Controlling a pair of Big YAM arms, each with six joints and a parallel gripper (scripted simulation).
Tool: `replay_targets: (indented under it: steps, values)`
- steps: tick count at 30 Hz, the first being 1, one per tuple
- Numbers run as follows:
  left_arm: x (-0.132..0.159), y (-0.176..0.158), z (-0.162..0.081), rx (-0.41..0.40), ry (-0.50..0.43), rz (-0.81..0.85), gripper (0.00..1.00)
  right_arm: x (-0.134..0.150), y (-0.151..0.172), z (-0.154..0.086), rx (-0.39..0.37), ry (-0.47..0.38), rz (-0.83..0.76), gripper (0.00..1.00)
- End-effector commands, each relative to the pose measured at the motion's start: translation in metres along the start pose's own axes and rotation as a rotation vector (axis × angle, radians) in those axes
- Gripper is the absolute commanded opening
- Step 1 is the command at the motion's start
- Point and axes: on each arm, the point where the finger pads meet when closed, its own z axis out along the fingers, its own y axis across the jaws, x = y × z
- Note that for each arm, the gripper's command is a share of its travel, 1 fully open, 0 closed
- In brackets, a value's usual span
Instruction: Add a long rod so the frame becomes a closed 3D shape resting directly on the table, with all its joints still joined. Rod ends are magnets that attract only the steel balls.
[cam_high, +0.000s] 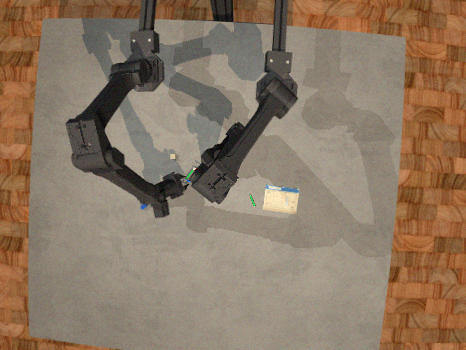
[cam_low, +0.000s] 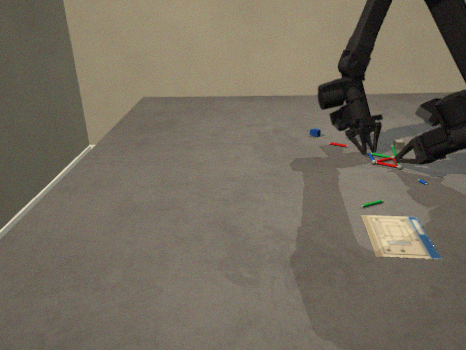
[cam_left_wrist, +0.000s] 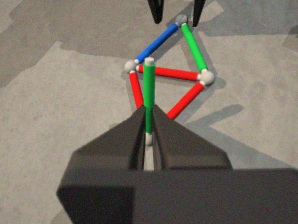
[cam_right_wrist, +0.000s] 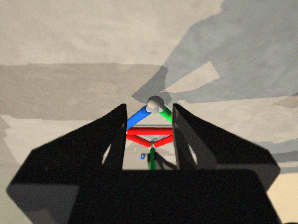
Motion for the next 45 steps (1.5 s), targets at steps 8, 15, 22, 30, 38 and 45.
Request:
replay_targets:
  steps: [8,15,22,30,38,45]
  values:
    - [-0.004,0.002,0.000,-0.006,-0.014,0.000,0.00,0.001,0.003,-0.003,-0.004,-0.001,-0.002,0.22]
    - [-0.004,0.002,0.000,-0.006,-0.014,0.000,0.00,0.001,0.003,-0.003,-0.004,-0.001,-0.002,0.15]
    - [-0.004,0.002,0.000,-0.006,-0.014,0.000,0.00,0.001,0.003,-0.003,-0.004,-0.001,-0.002,0.05]
    - [-0.004,0.002,0.000,-0.006,-0.014,0.000,0.00,0.001,0.003,-0.003,-0.004,-0.001,-0.002,0.00]
    - [-0.004,0.002,0.000,-0.006,-0.014,0.000,0.00,0.020,0.013,-0.018,-0.021,0.009,-0.019,0.00]
    - [-0.004,0.002,0.000,-0.006,-0.014,0.000,0.00,0.027,0.004,-0.025,-0.006,0.001,-0.007,0.00]
